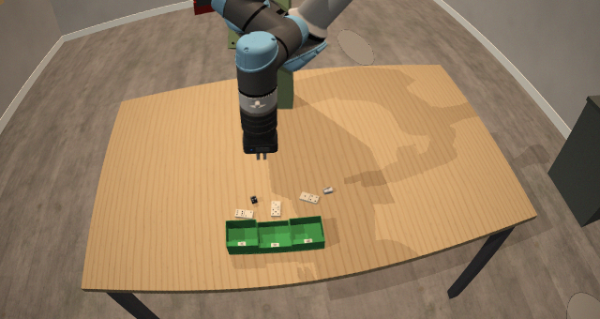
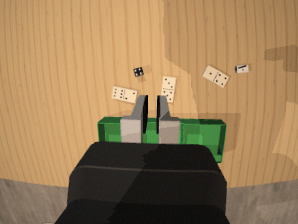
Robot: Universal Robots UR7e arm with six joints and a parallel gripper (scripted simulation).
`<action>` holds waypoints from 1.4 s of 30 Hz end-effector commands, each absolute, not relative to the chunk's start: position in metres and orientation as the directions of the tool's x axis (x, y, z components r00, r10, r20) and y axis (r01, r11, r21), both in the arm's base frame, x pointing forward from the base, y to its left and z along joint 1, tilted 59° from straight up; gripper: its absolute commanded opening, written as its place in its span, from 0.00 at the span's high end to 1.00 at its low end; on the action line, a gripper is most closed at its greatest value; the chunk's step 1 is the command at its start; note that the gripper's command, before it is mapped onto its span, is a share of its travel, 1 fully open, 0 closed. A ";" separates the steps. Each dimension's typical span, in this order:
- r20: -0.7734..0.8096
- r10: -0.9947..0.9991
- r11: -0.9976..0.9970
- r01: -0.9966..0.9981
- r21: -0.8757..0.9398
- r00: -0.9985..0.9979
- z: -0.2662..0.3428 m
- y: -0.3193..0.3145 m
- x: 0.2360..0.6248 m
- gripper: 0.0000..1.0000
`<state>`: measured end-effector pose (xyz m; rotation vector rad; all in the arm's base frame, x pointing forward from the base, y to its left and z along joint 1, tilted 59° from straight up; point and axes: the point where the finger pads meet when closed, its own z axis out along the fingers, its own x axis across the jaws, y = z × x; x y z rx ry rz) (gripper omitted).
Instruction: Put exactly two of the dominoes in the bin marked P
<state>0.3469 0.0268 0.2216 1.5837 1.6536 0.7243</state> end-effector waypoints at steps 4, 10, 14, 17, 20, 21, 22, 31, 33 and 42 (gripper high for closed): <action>-0.164 0.985 0.170 0.518 0.838 -0.058 0.205 0.055 0.344 0.69; -0.164 0.985 0.170 0.518 0.838 -0.058 0.205 0.055 0.344 0.69; -0.164 0.985 0.170 0.518 0.838 -0.058 0.205 0.055 0.344 0.69; -0.164 0.985 0.170 0.518 0.838 -0.058 0.205 0.055 0.344 0.69; -0.219 0.972 0.230 0.530 0.816 -0.085 0.208 0.046 0.358 0.69; -0.226 0.971 0.235 0.539 0.809 -0.083 0.210 0.042 0.365 0.69; -0.231 0.970 0.237 0.545 0.804 -0.082 0.212 0.039 0.372 0.69; -0.278 0.953 0.297 0.543 0.786 -0.119 0.230 0.012 0.404 0.69; -0.289 0.948 0.315 0.538 0.782 -0.134 0.231 0.009 0.406 0.69; -0.349 0.917 0.398 0.512 0.761 -0.194 0.237 -0.004 0.421 0.69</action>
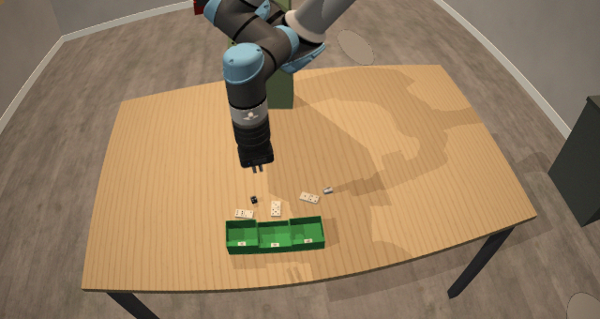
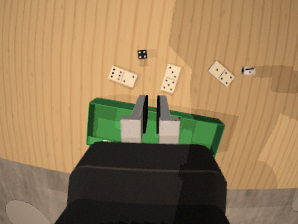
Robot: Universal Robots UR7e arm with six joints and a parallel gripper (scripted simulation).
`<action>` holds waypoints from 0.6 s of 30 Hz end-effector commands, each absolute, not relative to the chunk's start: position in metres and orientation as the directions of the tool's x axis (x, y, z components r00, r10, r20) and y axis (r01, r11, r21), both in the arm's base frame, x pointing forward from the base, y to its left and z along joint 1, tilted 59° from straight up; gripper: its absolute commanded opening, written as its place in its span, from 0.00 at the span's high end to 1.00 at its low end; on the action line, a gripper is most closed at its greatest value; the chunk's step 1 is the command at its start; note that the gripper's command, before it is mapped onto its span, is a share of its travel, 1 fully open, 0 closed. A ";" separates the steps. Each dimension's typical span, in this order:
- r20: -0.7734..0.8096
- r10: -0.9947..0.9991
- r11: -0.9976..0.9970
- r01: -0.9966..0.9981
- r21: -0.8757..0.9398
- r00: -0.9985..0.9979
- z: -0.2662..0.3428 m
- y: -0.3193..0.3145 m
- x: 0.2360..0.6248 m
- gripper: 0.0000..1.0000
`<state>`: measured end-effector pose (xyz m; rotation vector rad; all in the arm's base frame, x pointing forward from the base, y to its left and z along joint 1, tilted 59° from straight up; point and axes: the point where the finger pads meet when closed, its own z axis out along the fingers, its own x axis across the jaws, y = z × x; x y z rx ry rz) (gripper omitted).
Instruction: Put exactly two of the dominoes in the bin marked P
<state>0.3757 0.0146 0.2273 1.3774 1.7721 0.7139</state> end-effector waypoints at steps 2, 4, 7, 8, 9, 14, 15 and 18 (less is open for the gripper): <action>-0.364 0.908 0.418 0.505 0.756 -0.207 0.239 -0.007 0.425 0.69; -0.378 0.899 0.437 0.497 0.749 -0.221 0.240 -0.010 0.428 0.69; -0.400 0.884 0.467 0.486 0.739 -0.241 0.243 -0.014 0.434 0.69; -0.407 0.879 0.476 0.482 0.735 -0.248 0.243 -0.015 0.436 0.69; -0.407 0.879 0.476 0.482 0.735 -0.248 0.243 -0.015 0.436 0.69; -0.450 0.844 0.536 0.456 0.711 -0.291 0.247 -0.023 0.450 0.69; -0.457 0.838 0.545 0.451 0.706 -0.298 0.248 -0.024 0.452 0.69; -0.479 0.818 0.575 0.437 0.692 -0.319 0.250 -0.028 0.460 0.69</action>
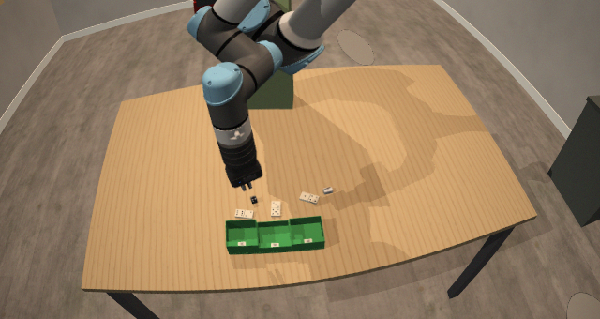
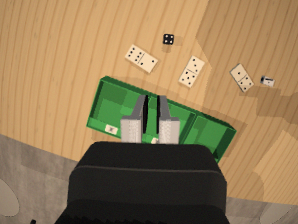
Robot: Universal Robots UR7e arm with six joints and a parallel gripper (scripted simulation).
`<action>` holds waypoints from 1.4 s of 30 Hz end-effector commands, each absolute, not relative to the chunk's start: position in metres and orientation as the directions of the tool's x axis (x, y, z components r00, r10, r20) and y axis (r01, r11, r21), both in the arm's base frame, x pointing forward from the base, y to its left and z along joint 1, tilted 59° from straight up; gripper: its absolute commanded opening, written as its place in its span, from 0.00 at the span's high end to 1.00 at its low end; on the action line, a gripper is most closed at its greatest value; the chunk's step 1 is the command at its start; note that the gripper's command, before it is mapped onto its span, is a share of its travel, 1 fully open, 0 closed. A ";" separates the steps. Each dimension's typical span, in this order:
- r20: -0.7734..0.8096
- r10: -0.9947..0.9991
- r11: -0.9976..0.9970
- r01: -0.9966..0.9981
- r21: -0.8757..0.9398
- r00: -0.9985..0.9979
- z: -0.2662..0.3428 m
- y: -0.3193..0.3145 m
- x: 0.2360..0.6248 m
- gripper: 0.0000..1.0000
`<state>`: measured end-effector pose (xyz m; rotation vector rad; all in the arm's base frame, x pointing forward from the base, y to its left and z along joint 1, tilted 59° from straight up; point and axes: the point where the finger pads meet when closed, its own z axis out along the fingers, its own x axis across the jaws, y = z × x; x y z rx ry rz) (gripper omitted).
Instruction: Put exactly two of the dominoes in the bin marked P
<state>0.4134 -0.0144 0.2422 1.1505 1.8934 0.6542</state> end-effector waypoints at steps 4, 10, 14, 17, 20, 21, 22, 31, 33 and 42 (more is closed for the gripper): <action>-0.508 0.787 0.617 0.414 0.669 -0.350 0.252 -0.033 0.471 0.69; -0.551 0.734 0.678 0.376 0.631 -0.397 0.255 -0.038 0.490 0.69; -0.579 0.695 0.717 0.350 0.603 -0.427 0.257 -0.041 0.504 0.69; -0.599 0.663 0.746 0.327 0.580 -0.449 0.254 -0.042 0.515 0.69; -0.620 0.628 0.775 0.304 0.554 -0.470 0.254 -0.042 0.518 0.69; -0.627 0.616 0.784 0.296 0.545 -0.477 0.254 -0.042 0.518 0.69; -0.634 0.603 0.794 0.288 0.536 -0.484 0.254 -0.042 0.518 0.69; -0.696 0.482 0.872 0.216 0.439 -0.532 0.254 -0.044 0.518 0.69; -0.708 0.457 0.886 0.202 0.417 -0.538 0.254 -0.044 0.518 0.69; -0.750 0.358 0.931 0.151 0.332 -0.556 0.254 -0.044 0.518 0.69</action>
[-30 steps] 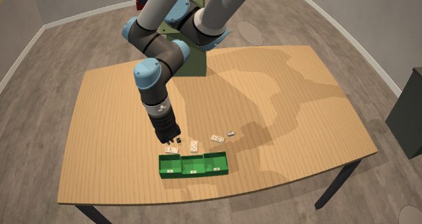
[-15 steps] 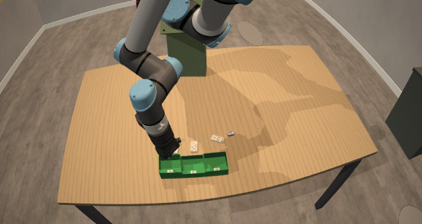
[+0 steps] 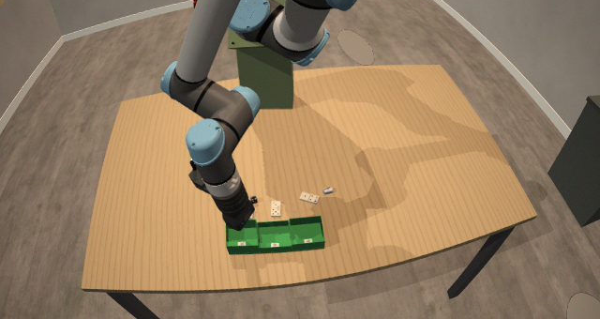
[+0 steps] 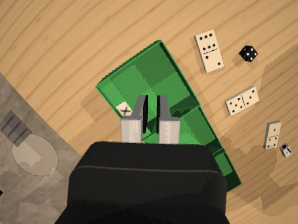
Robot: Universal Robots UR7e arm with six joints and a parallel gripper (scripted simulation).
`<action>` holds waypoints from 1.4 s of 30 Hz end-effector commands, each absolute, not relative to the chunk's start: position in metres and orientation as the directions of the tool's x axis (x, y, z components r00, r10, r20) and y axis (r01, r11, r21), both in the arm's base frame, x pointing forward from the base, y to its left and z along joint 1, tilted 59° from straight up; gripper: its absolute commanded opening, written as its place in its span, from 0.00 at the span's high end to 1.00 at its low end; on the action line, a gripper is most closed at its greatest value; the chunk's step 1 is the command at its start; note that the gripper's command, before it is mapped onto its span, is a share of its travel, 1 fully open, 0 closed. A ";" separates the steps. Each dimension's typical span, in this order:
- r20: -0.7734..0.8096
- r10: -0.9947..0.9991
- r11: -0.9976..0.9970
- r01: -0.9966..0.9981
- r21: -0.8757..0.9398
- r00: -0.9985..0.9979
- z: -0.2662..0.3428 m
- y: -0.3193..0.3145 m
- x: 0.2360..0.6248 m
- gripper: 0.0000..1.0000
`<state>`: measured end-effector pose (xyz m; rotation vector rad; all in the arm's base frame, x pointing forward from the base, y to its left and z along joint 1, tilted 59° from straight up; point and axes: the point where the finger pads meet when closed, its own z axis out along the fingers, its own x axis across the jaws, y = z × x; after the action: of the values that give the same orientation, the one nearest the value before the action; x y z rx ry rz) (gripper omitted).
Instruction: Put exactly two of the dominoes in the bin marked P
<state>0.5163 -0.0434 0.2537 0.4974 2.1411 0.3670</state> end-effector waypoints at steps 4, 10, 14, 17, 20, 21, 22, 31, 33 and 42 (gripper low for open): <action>-0.772 0.294 0.954 0.119 0.277 -0.564 0.254 -0.044 0.518 0.69; -0.793 0.215 0.975 0.078 0.208 -0.569 0.254 -0.044 0.518 0.69; -0.804 0.161 0.986 0.052 0.161 -0.572 0.254 -0.044 0.518 0.69; -0.809 0.135 0.990 0.038 0.138 -0.573 0.254 -0.044 0.518 0.69; -0.815 0.081 0.996 0.011 0.091 -0.573 0.254 -0.044 0.518 0.69; -0.816 0.068 0.997 0.005 0.079 -0.573 0.254 -0.044 0.518 0.69; -0.818 0.054 0.998 -0.002 0.068 -0.573 0.254 -0.044 0.518 0.69; -0.820 -0.067 0.997 -0.061 -0.038 -0.568 0.254 -0.044 0.518 0.69; -0.819 -0.093 0.995 -0.074 -0.062 -0.566 0.255 -0.044 0.518 0.69; -0.806 -0.212 0.977 -0.133 -0.166 -0.553 0.255 -0.044 0.518 0.69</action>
<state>0.5182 -0.0447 0.2563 -0.0889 2.1748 -0.0149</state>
